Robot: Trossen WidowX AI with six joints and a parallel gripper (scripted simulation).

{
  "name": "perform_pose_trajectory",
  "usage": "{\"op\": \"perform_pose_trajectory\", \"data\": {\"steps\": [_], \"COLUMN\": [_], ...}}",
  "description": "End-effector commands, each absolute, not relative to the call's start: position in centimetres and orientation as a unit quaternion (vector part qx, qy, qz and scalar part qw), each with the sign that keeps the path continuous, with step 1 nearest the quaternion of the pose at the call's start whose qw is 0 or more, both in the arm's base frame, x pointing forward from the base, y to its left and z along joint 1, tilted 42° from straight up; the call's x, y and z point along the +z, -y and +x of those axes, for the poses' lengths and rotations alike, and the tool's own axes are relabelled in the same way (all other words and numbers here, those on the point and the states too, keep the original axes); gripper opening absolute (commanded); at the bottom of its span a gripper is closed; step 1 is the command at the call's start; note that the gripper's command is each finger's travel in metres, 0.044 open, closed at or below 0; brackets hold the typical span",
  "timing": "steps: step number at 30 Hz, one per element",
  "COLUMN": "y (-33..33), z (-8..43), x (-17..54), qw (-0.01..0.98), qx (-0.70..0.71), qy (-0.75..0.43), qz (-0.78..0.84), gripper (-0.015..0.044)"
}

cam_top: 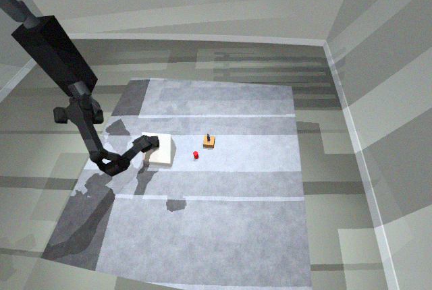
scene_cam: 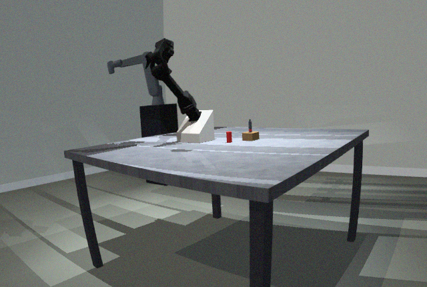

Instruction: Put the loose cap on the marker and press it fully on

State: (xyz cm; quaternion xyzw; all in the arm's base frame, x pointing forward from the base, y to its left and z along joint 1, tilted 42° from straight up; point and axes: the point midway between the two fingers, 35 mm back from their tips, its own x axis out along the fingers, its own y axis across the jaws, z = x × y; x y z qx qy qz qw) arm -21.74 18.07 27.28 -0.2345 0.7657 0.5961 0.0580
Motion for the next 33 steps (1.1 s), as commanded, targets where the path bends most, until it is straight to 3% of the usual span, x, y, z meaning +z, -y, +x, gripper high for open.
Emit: {"op": "perform_pose_trajectory", "data": {"steps": [1,6,7,14,20,27,33], "y": [-18.3,-22.7,-23.5,-26.7,-25.6,-19.9,-11.9], "z": [-21.6,-17.0,-15.7,-5.5,3.9,14.2,20.5], "x": [27.1,22.8,21.8,15.4,10.6,6.2,3.7], "qw": [0.062,0.173,0.198,0.352,0.446,0.491,0.465], "qx": [0.597,0.621,0.623,0.597,0.534,0.442,0.357], "qy": [-0.764,-0.730,-0.721,-0.671,-0.644,-0.623,-0.636], "qz": [-0.234,-0.229,-0.230,-0.264,-0.319,-0.419,-0.503], "gripper": [0.0374,0.0243,0.0238,0.0238,0.0238,0.0238,0.0238]}}
